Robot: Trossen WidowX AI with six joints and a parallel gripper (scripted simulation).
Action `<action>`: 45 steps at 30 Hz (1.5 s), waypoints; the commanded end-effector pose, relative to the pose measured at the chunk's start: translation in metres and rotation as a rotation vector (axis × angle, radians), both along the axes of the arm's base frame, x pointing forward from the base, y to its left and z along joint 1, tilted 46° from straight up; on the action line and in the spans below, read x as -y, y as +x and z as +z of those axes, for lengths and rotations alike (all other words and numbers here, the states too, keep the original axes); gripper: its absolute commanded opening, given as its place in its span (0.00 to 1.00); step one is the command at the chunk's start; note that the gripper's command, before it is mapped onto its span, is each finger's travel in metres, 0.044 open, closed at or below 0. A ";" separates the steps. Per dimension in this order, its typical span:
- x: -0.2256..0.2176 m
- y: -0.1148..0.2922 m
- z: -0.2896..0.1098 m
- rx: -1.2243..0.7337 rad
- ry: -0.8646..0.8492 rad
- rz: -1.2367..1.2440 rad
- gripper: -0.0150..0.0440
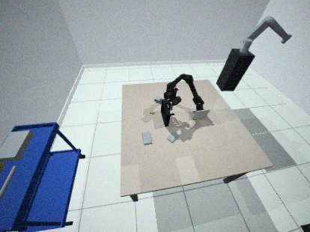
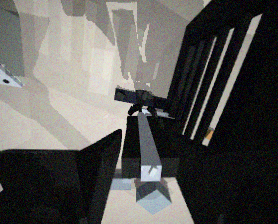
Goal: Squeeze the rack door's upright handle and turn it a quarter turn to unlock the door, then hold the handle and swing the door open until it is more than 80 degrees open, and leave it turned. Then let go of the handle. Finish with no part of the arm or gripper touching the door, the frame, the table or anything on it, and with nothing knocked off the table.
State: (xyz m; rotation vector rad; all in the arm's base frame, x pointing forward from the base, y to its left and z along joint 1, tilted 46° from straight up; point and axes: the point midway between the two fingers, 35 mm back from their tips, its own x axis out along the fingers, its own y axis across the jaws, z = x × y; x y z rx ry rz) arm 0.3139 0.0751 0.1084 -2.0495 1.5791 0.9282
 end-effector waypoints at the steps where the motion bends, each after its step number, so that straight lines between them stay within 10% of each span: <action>1: 0.000 0.001 0.000 0.000 -0.002 0.004 0.59; 28: 0.000 0.001 0.000 0.000 -0.002 0.004 0.28; 45: -0.002 -0.010 -0.004 0.180 0.037 -0.178 0.28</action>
